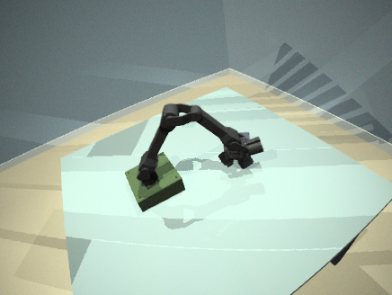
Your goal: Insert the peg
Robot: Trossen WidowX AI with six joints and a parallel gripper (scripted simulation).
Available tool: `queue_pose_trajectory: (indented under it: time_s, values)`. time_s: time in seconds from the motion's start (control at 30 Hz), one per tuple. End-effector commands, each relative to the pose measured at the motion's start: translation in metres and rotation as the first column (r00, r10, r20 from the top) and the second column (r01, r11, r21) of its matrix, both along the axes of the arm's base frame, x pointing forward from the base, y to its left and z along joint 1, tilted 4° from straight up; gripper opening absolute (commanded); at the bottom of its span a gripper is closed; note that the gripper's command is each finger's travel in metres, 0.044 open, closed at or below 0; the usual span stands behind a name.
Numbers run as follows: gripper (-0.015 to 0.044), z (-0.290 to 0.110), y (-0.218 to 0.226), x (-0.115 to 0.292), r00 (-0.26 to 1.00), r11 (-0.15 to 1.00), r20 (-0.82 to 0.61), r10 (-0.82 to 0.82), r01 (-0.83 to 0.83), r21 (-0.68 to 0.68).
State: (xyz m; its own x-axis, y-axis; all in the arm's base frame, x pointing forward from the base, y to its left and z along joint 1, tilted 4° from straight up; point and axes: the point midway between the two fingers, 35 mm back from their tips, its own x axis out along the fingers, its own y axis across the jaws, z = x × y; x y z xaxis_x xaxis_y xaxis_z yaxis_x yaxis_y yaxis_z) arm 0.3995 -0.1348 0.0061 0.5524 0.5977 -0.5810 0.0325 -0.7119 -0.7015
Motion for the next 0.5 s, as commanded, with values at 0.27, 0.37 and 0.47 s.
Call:
queue_pose_trajectory:
  time_s: [0.27,0.37,0.47]
  values:
    - [0.0440,0.014,-0.019,-0.010,1.000,1.000,0.008,-0.002,0.002,-0.011]
    - [0.0440,0.017,-0.022,-0.013,1.000,1.000,0.007,-0.002,0.002,-0.011]
    - [0.0440,0.020,-0.026,-0.017,1.000,1.000,0.006,-0.002,0.002,-0.011]
